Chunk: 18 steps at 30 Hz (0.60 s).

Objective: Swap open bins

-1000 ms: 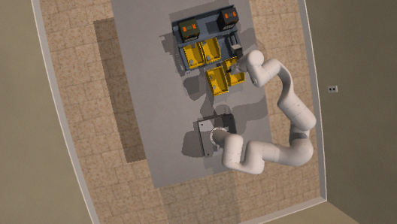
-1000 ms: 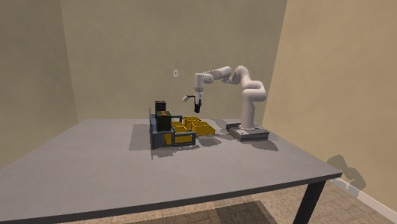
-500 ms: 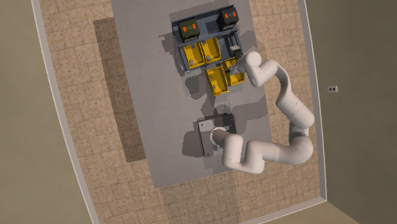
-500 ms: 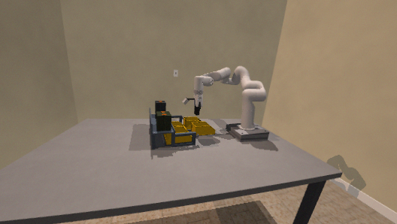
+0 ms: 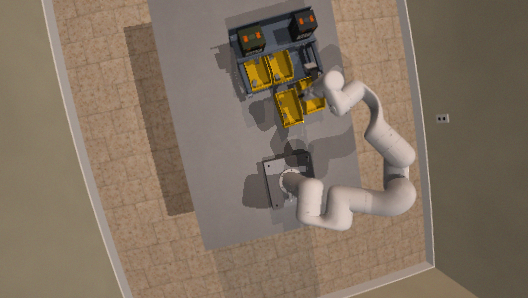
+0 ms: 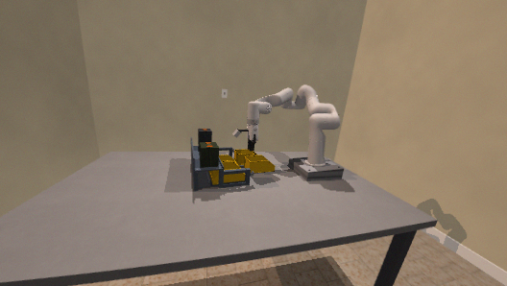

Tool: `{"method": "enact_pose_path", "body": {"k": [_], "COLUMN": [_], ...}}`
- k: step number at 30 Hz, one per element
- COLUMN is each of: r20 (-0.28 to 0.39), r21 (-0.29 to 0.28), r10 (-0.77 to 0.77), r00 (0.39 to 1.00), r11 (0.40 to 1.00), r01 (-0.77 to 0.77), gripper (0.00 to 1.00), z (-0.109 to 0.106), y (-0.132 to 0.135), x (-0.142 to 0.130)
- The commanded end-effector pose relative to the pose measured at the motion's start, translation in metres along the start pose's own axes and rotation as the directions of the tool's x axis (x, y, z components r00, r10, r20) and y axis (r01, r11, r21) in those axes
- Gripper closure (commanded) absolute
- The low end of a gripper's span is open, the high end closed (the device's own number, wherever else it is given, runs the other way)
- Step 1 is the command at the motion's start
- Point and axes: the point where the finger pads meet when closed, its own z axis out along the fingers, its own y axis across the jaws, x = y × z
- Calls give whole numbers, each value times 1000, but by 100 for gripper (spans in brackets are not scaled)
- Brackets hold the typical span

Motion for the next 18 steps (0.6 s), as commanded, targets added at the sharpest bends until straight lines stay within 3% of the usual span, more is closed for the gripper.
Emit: {"method": "enact_pose_path", "body": {"k": [1,18], "r20": [-3,-3], "r21": [-2,-2], "r10": [0,0], "r00": [1000,1000], "r11": [1000,1000], "r01": [0,0], "gripper": [74,74], "z": [5,15], "y": [0,1], "x": [1,1]}}
